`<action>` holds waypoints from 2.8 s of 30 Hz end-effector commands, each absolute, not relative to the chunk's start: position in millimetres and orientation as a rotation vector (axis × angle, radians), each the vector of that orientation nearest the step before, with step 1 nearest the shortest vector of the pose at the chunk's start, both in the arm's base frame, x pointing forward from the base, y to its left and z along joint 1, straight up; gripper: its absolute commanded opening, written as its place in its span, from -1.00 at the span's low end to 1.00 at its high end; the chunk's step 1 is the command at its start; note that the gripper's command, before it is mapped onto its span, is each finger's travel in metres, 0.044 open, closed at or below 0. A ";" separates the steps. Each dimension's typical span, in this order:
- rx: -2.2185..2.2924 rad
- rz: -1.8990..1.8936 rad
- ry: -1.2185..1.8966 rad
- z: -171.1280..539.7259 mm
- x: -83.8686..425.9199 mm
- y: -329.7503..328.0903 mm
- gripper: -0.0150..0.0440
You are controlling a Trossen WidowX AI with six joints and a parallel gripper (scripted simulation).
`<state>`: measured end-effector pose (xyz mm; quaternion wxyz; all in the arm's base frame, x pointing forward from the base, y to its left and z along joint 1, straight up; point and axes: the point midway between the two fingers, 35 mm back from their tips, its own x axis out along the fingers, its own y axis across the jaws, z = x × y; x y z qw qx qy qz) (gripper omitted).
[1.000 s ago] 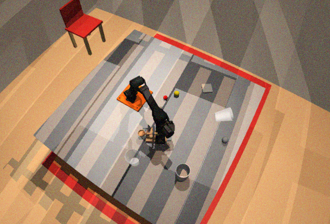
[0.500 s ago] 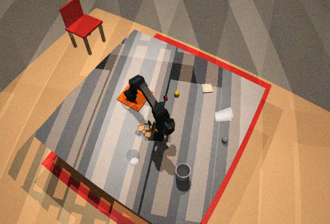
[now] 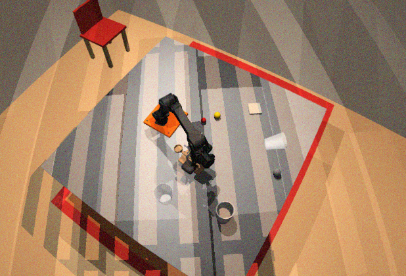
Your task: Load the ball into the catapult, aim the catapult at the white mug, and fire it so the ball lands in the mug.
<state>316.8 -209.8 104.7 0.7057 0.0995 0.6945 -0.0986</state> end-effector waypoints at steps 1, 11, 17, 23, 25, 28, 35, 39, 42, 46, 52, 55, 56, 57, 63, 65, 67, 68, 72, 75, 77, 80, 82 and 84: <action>0.310 -0.325 1.511 112.1 319.4 -216.3 -0.49; 0.486 -0.498 1.477 111.8 316.0 -232.7 -0.49; 0.486 -0.498 1.477 108.1 316.3 -233.0 -0.49; 0.486 -0.498 1.477 98.3 316.9 -233.9 -0.49; 0.486 -0.498 1.477 95.0 317.1 -234.1 -0.49; 0.486 -0.498 1.477 90.1 317.2 -234.4 -0.49; 0.486 -0.498 1.477 78.6 317.4 -234.9 -0.49; 0.486 -0.498 1.477 72.1 317.3 -235.1 -0.49; 0.486 -0.498 1.477 67.2 317.2 -235.2 -0.49; 0.486 -0.493 1.483 67.1 317.6 -235.0 -0.49; 0.486 -0.493 1.483 67.1 317.6 -235.0 -0.22; 0.486 -0.493 1.483 67.1 317.6 -235.0 0.04; 0.486 -0.493 1.483 67.1 317.6 -235.0 0.13; 0.486 -0.493 1.483 67.1 317.6 -235.0 0.22; 0.486 -0.493 1.483 69.0 317.8 -235.2 0.75; 0.486 -0.493 1.483 84.6 319.1 -236.2 0.93; 0.486 -0.493 1.484 110.0 319.6 -236.7 1.00; 0.486 -0.493 1.484 122.8 319.1 -236.4 1.00; 0.487 -0.492 1.486 163.8 314.2 -233.0 1.00; 0.487 -0.493 1.484 153.8 315.9 -234.1 1.00; 0.487 -0.493 1.484 153.8 315.9 -234.1 1.00; 0.489 -0.499 1.478 159.9 313.3 -232.3 1.00; 0.489 -0.501 1.476 159.7 312.7 -232.0 1.00; 0.489 -0.501 1.476 144.2 313.9 -232.8 1.00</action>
